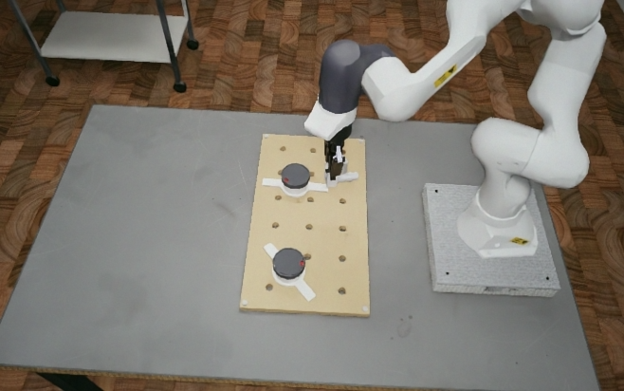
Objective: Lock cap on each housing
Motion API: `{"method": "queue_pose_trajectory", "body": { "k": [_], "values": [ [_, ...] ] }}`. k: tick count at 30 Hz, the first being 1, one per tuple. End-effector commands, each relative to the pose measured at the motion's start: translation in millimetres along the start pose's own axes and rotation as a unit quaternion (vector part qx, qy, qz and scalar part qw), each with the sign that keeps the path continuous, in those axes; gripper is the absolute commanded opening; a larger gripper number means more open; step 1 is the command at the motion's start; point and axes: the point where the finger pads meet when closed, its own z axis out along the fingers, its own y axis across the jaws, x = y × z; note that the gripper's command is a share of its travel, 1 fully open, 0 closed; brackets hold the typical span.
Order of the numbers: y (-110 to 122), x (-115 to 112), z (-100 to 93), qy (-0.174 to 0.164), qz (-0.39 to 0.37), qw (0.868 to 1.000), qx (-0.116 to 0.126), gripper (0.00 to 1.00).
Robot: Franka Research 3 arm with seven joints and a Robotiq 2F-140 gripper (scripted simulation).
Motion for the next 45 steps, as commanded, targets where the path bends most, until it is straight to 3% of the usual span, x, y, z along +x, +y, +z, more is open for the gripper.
{"method": "queue_pose_trajectory", "body": {
  "k": [1, 8, 14, 31, 36, 42, 45],
  "values": [
    [-2.3, 2.9, -1.3, 0.005, 0.073, 0.997, 0.002, 0.10],
    [-2.3, 2.9, -1.3, 0.005, 0.159, 0.987, 0.002, 0.10],
    [-2.3, 2.8, -1.3, 0.005, 0.191, 0.982, 0.002, 0.10],
    [-2.3, 2.8, -1.3, 0.005, 0.227, 0.974, 0.002, 0.10],
    [-2.3, 2.9, -1.3, 0.005, 0.274, 0.962, 0.003, 0.10],
    [-2.3, 2.9, -1.3, 0.004, 0.348, 0.938, 0.003, 0.10],
    [-2.3, 2.9, -1.3, 0.004, 0.360, 0.933, 0.003, 0.10]
  ]
}}
